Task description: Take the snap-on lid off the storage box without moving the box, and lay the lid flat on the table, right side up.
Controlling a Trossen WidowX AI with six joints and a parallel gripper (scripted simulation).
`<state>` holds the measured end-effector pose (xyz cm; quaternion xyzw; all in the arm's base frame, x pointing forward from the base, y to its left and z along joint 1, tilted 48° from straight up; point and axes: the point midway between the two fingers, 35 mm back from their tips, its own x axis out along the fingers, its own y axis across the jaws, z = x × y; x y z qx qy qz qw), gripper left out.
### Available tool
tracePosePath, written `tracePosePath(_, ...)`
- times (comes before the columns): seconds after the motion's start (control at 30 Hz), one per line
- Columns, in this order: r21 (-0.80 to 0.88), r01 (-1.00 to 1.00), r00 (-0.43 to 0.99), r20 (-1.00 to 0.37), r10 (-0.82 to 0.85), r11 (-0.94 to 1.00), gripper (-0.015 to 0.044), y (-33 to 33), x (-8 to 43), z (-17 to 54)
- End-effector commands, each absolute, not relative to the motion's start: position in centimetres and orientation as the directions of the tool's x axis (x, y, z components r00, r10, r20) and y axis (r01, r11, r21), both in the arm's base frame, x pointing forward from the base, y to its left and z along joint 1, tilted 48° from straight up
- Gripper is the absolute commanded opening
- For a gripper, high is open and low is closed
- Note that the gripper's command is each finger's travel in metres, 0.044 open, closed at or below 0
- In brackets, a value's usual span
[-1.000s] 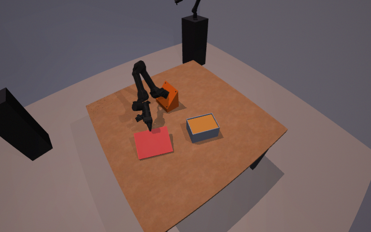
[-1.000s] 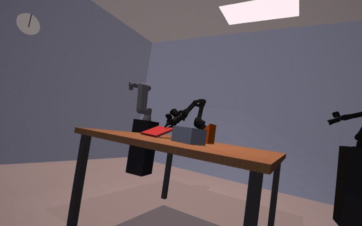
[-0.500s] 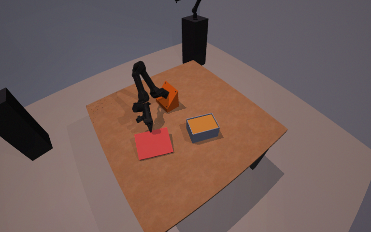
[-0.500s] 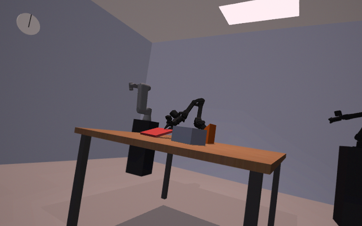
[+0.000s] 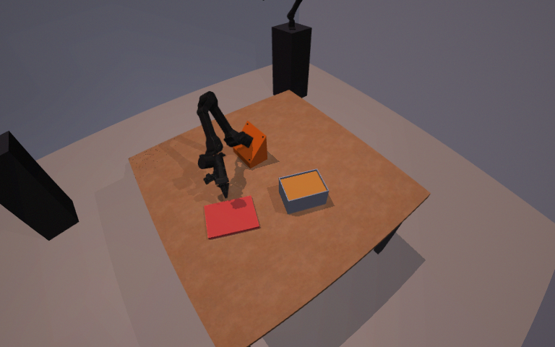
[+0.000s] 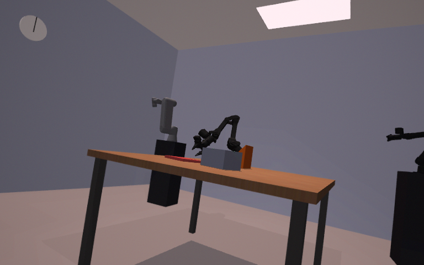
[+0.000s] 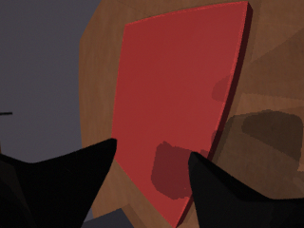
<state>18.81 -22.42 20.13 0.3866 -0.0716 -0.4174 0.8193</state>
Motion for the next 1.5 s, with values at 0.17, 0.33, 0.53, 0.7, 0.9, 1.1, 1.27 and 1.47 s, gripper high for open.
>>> tracePosePath(0.17, 0.690, 0.629, 0.641, -0.200, -0.741, 0.358, 0.0440, -22.0, 17.6, 19.6)
tracePosePath(0.33, 0.689, 0.630, 0.641, -0.201, -0.741, 0.358, 0.0440, -21.6, 16.7, 19.3)
tracePosePath(0.53, 0.688, 0.631, 0.641, -0.201, -0.741, 0.358, 0.0440, -21.2, 15.7, 19.0)
tracePosePath(0.7, 0.688, 0.631, 0.641, -0.202, -0.741, 0.358, 0.0440, -20.9, 14.8, 18.7)
tracePosePath(0.9, 0.687, 0.632, 0.640, -0.202, -0.741, 0.359, 0.0440, -20.5, 13.7, 18.4)
tracePosePath(1.1, 0.686, 0.633, 0.640, -0.203, -0.741, 0.359, 0.0440, -20.1, 12.6, 18.0)
tracePosePath(1.27, 0.686, 0.633, 0.640, -0.203, -0.741, 0.359, 0.0440, -19.7, 12.8, 18.8)
tracePosePath(1.47, 0.686, 0.633, 0.640, -0.202, -0.741, 0.359, 0.0440, -18.7, 12.5, 19.4)
